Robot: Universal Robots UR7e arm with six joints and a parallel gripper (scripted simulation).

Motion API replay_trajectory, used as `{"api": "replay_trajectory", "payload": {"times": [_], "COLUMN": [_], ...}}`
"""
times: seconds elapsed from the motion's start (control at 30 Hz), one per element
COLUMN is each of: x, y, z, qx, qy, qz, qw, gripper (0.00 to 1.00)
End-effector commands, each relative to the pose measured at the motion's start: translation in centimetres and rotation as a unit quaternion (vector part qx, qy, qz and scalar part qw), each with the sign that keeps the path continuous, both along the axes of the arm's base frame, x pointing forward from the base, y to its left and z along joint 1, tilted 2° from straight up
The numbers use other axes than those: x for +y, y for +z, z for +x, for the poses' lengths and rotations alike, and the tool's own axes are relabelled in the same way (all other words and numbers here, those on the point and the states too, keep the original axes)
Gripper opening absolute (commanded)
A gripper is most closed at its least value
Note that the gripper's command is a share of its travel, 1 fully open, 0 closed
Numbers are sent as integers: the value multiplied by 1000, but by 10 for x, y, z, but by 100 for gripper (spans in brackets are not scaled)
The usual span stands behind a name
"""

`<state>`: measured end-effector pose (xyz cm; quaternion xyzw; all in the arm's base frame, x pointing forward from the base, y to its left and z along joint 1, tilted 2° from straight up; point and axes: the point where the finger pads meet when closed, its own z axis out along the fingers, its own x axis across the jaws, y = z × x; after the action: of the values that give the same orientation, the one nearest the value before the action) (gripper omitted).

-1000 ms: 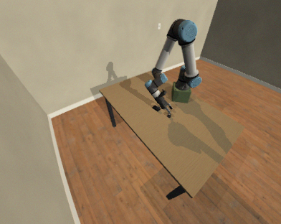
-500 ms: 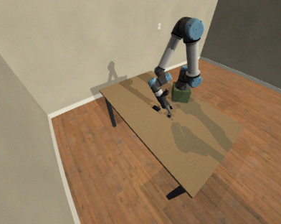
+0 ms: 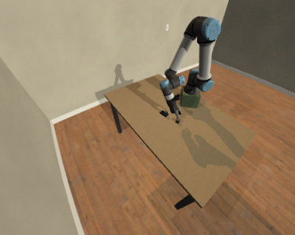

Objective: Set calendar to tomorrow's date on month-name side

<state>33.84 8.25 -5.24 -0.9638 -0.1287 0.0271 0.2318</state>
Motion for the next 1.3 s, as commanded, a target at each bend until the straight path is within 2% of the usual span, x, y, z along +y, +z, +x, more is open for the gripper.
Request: {"api": "replay_trajectory", "payload": {"times": [0.0, 0.2, 0.57, 0.9, 1.27], "x": [1, 2, 3, 4, 5], "y": [-1, 1, 1, 0, 2], "z": [-1, 0, -1, -2, -1], "qx": [-10, -30, -34, -53, -66], "qy": [2, -1, -2, 0, -4], "qz": [-48, -108, -124, -207, -240], "qw": [999, 994, 992, 977, 969], "gripper": [100, 100, 100, 100, 100]}}
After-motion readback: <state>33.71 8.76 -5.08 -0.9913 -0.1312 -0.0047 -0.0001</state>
